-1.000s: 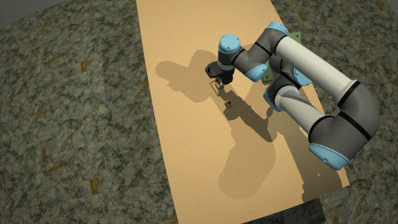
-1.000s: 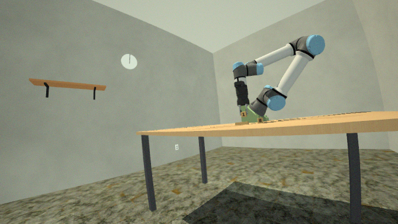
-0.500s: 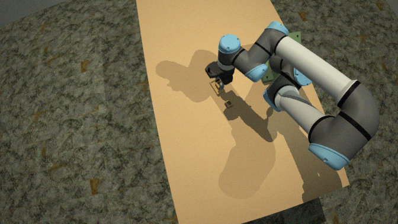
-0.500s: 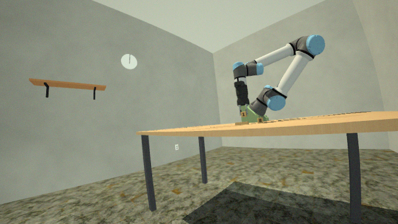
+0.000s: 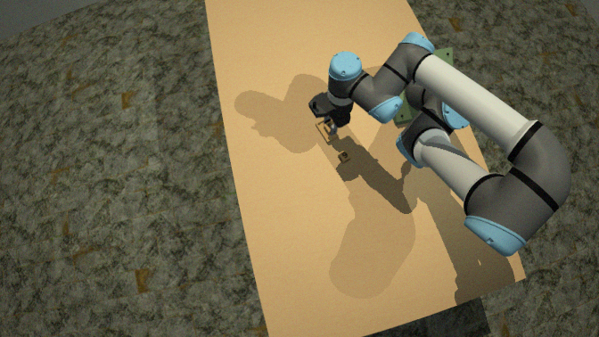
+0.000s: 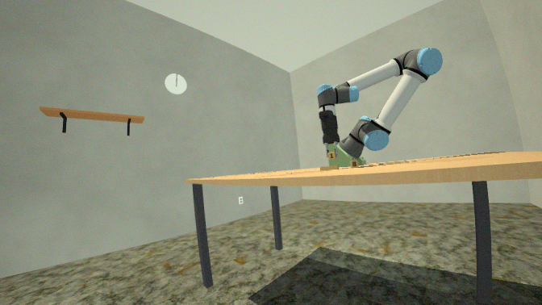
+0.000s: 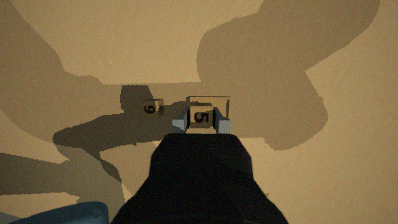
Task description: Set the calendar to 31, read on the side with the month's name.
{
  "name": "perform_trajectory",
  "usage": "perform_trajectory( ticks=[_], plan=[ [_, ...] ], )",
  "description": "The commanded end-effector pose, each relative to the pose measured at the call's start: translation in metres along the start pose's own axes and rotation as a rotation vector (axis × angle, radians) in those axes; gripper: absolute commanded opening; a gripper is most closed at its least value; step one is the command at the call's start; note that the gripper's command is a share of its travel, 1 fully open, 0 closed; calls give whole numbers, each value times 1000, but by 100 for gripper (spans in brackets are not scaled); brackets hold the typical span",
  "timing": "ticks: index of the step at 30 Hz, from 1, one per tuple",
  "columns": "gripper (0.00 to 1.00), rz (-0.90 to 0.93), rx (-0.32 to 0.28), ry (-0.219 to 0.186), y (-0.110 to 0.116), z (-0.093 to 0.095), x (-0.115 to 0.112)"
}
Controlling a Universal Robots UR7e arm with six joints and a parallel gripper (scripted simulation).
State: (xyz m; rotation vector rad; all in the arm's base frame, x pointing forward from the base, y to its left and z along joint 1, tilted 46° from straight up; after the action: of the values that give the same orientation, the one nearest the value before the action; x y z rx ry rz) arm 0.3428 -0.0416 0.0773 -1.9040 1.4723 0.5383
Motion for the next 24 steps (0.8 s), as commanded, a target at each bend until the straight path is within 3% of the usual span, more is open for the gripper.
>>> perform_trajectory(
  ticks=[1,24],
  plan=[
    [60,1,0,-3,1,2,-1],
    [60,2,-1,-5,1,16,-1]
  ],
)
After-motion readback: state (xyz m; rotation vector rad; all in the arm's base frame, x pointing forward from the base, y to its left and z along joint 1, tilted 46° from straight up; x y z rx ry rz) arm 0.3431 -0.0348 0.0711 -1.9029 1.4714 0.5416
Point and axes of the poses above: the point where the finger pads meet when closed, its own z axis out along the fingers, its own x axis across the jaws, y = z × x, the point moved 8 cm from there along -z, back along the fingers, and after that the axes turned 4 degrees about -z, right-handed, at the moved point
